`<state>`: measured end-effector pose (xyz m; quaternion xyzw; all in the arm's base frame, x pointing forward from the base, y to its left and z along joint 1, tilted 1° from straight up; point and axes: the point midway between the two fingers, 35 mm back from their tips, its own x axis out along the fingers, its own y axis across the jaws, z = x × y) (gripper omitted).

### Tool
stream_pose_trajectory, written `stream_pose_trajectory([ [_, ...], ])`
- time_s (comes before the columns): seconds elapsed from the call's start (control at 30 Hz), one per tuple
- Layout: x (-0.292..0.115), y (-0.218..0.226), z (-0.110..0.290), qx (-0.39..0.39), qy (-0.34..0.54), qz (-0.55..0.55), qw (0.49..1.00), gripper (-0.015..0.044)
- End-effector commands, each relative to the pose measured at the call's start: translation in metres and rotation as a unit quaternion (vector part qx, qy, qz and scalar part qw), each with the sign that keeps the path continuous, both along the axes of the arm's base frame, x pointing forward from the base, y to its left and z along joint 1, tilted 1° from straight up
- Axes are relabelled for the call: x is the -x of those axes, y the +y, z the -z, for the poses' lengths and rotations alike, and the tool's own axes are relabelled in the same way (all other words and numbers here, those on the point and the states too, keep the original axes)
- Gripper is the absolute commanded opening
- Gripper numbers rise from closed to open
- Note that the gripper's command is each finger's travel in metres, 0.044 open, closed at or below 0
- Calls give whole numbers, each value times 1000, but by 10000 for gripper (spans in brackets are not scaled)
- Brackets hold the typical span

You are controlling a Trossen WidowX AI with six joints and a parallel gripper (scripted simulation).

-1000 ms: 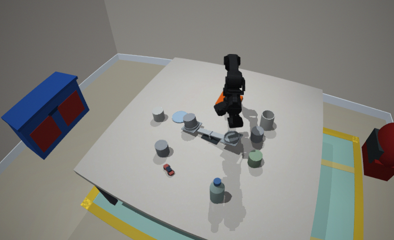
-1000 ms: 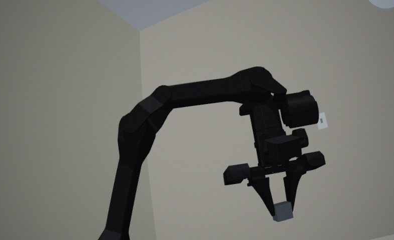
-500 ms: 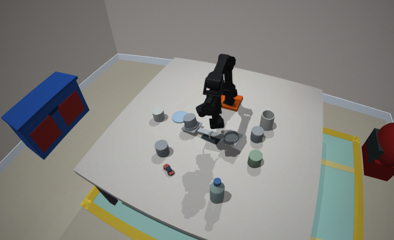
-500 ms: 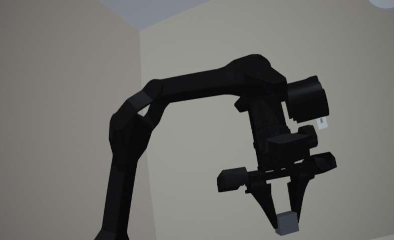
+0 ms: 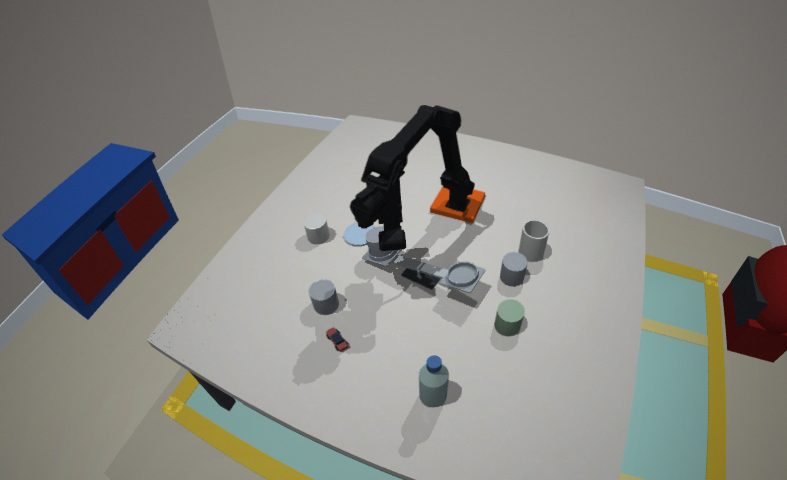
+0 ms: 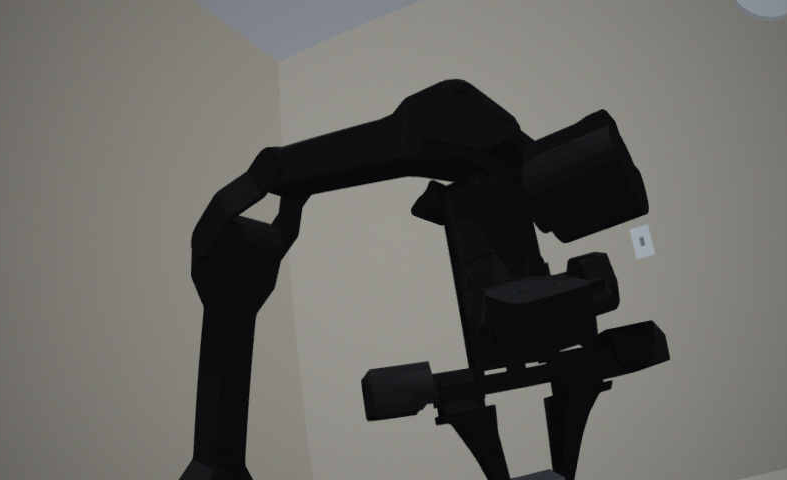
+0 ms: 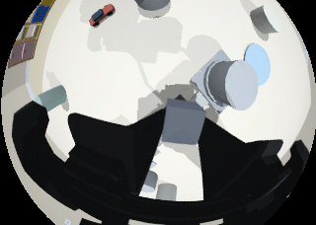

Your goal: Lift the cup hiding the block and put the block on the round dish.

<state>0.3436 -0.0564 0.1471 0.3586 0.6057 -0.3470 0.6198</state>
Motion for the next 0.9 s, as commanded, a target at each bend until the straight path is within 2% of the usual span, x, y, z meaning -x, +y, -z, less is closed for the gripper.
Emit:
stream_pose_trajectory([
  [0.0,7,-26,5,6,-2,-2,1000,0],
  [0.47,48,-114,31,15,2,-4,1000,0],
  [0.87,104,-173,55,8,13,0,1000,0],
])
